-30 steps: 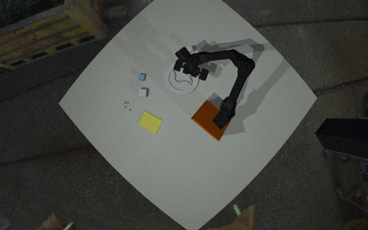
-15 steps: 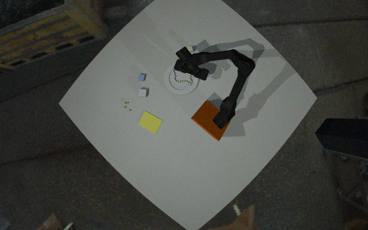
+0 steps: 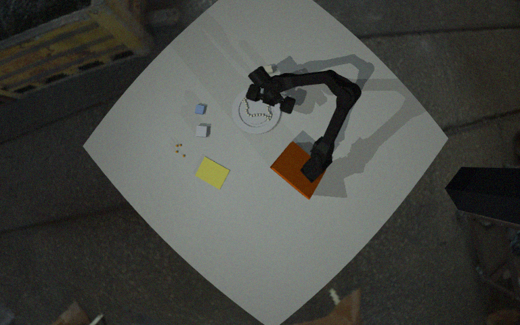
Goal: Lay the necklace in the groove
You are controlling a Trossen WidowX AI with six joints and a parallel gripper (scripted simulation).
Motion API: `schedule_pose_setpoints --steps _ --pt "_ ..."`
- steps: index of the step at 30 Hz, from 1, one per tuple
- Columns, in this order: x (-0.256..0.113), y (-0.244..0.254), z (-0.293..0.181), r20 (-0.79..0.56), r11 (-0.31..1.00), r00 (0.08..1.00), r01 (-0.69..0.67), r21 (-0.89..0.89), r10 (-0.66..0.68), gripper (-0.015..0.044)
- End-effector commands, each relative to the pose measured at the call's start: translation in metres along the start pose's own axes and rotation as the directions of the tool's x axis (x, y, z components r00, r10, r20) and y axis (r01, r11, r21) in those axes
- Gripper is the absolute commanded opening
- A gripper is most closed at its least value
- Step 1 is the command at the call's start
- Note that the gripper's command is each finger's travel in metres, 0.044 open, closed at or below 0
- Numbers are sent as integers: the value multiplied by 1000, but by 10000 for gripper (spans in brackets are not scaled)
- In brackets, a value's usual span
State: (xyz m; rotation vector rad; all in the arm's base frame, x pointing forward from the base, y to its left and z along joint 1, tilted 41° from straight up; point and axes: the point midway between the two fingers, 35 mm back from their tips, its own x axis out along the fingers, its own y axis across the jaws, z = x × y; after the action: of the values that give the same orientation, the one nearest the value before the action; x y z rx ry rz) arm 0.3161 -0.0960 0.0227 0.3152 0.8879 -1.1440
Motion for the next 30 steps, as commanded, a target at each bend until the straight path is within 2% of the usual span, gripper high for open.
schedule_pose_setpoints --steps 1,12,19,24,28,30 --pt "-2 0 0 0 1000 1000 -5 6 5 440" --pt "-2 0 0 0 1000 1000 -5 6 5 440" --pt "-33 3 -12 -2 997 1000 -5 75 5 256" --pt "-33 3 -12 -2 997 1000 -5 77 5 125" --pt "-19 3 -12 -2 997 1000 -5 77 5 120" --pt "-27 4 -12 -3 997 1000 -10 78 10 120"
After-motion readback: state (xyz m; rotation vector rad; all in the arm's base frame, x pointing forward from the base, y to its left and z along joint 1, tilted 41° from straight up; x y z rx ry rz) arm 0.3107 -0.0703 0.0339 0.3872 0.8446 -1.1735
